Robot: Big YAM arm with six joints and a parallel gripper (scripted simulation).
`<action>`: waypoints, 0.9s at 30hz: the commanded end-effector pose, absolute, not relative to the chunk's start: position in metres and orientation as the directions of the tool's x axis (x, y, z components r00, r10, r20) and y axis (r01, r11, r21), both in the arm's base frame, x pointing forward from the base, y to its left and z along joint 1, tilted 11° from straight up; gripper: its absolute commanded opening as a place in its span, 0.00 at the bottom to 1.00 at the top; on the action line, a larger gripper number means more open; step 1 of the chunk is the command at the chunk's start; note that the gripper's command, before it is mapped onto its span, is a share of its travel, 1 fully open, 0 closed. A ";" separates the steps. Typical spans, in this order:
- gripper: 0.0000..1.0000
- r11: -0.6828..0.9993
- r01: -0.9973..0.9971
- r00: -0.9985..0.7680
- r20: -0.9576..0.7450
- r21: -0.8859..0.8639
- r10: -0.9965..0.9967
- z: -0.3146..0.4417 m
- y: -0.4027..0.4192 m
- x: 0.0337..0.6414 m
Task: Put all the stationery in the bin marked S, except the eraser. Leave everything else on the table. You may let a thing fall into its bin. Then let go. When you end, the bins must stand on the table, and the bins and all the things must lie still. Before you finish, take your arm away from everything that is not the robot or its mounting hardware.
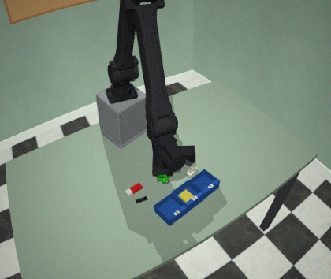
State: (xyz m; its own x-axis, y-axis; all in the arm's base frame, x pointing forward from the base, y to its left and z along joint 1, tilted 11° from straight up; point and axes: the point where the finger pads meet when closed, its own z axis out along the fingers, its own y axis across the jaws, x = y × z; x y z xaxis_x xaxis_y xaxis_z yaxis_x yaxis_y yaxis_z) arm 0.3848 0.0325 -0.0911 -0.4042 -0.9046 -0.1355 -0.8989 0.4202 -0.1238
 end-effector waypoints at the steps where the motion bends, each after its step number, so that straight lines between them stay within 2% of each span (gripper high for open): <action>1: 0.10 0.381 -0.914 -0.364 -0.133 -0.142 -0.922 -0.083 0.045 0.408; 5: 0.10 0.204 -0.965 -0.188 -0.106 -0.165 -0.976 -0.078 0.062 0.426; 7: 0.10 0.204 -0.965 -0.188 -0.106 -0.165 -0.976 -0.078 0.062 0.426; 9: 0.10 0.105 -0.979 -0.090 -0.089 -0.176 -0.992 -0.076 0.071 0.434; 20: 0.10 -0.196 -0.953 0.208 -0.030 -0.232 -0.978 -0.048 0.091 0.479; 21: 0.10 -0.229 -0.948 0.240 -0.025 -0.219 -0.970 -0.058 0.088 0.461; 27: 0.10 -0.275 -0.936 0.286 -0.018 -0.219 -0.958 -0.063 0.091 0.457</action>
